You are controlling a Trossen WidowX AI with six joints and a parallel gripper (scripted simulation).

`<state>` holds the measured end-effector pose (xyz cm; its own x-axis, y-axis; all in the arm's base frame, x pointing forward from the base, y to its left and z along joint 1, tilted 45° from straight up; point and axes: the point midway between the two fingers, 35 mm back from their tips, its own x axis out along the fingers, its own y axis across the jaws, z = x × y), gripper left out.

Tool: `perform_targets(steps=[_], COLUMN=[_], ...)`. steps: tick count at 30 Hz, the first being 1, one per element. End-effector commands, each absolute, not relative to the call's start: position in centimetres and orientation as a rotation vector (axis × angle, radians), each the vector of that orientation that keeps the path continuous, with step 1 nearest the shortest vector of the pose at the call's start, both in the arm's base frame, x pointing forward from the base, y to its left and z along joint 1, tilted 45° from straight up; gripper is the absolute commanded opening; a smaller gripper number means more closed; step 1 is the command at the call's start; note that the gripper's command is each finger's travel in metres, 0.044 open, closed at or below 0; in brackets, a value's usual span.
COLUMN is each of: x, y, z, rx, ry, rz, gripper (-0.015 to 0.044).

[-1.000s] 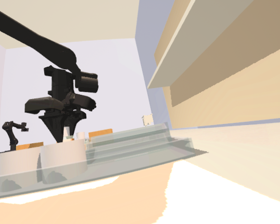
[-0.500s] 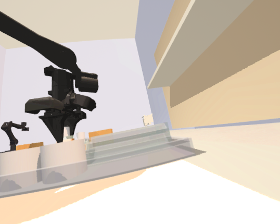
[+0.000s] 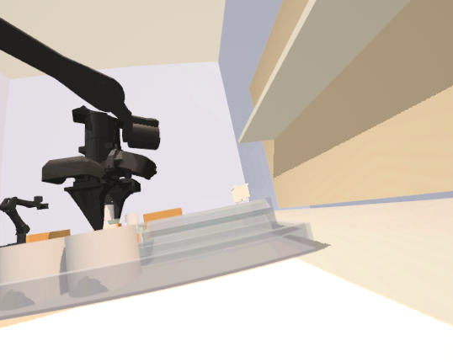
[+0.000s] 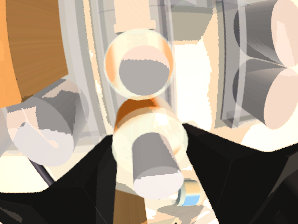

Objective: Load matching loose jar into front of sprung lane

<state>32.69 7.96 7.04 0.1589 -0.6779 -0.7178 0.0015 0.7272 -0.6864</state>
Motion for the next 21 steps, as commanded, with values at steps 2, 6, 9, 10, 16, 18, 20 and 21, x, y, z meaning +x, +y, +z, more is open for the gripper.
perform_targets(steps=[2,6,9,10,16,18,20,21], x=[33.37,33.39,33.41,33.42,33.46,33.47,33.48,33.49], y=[8.0,7.95,7.88,7.86,7.73,7.69,7.64,7.62], z=[7.46,7.41,7.34,7.32,7.18,7.13,7.09,7.06], rx=[-0.625,-0.625,-0.625,-0.625,-0.625,-0.625,-0.625,-0.625], ry=[1.309,1.309,1.309,1.309,1.309,1.309,1.309,1.309], rz=[-0.538,-0.538,-0.538,-0.538,-0.538,-0.538,-0.538,-0.538], gripper=[0.0,0.0,0.0,0.0,0.0,0.0,0.0,0.0])
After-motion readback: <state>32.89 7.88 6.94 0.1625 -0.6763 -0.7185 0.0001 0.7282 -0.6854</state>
